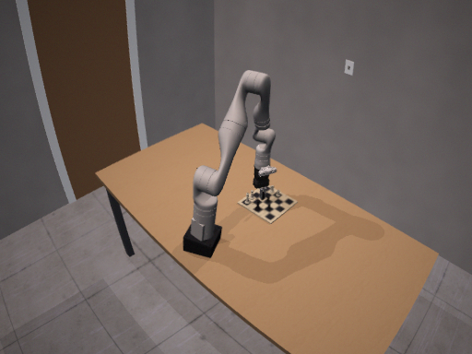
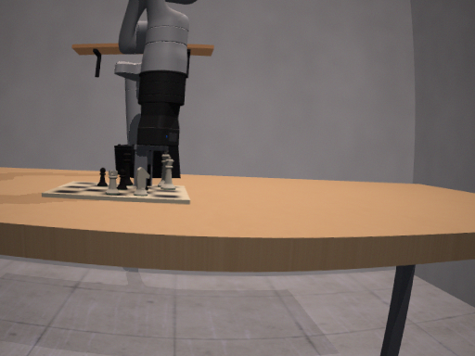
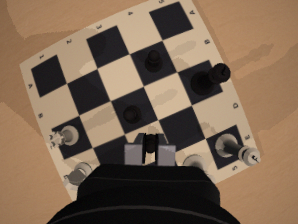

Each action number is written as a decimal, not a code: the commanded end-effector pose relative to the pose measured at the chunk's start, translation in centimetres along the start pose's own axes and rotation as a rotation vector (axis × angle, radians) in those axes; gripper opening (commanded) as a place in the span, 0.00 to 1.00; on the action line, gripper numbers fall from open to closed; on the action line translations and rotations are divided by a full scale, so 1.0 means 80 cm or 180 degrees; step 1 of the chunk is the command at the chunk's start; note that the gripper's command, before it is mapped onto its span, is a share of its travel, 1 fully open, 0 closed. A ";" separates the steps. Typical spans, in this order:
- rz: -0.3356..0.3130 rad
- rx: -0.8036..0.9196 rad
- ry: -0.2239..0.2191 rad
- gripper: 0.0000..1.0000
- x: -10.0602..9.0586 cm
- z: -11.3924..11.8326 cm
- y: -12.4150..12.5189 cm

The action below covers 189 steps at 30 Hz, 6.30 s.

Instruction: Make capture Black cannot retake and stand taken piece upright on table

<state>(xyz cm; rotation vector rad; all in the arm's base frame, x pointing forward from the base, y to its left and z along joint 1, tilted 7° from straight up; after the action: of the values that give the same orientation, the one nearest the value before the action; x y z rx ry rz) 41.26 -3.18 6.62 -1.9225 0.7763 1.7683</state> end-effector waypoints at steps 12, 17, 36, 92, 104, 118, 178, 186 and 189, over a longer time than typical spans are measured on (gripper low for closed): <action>-0.0003 0.0000 0.0003 0.00 0.000 0.000 0.000; -0.0003 0.0000 0.0003 0.00 -0.006 0.000 0.000; -0.0003 0.0000 0.0003 0.00 -0.117 0.000 0.000; -0.0004 0.1206 0.0002 0.00 -0.112 0.024 -0.135; -0.0004 0.1206 0.0002 0.00 -0.067 0.023 -0.135; -0.0004 0.1206 0.0002 0.00 -0.005 0.023 -0.135; -0.0004 0.1204 0.0002 0.00 0.002 0.023 -0.136; -0.0004 0.1204 0.0002 0.00 0.002 0.023 -0.136; -0.0004 0.1204 0.0002 0.00 0.002 0.023 -0.136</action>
<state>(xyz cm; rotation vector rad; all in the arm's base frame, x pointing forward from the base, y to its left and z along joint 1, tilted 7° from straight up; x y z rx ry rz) 46.82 6.21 5.44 -1.6691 1.0274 1.4922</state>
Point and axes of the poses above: the point where the finger pads meet when closed, its own x axis out along the fingers, its own z axis across the jaws, y = z × x, the point moved 10 cm from there along -x, back along the fingers, and after that the axes turned 7 degrees about x, right-handed, at the moved point
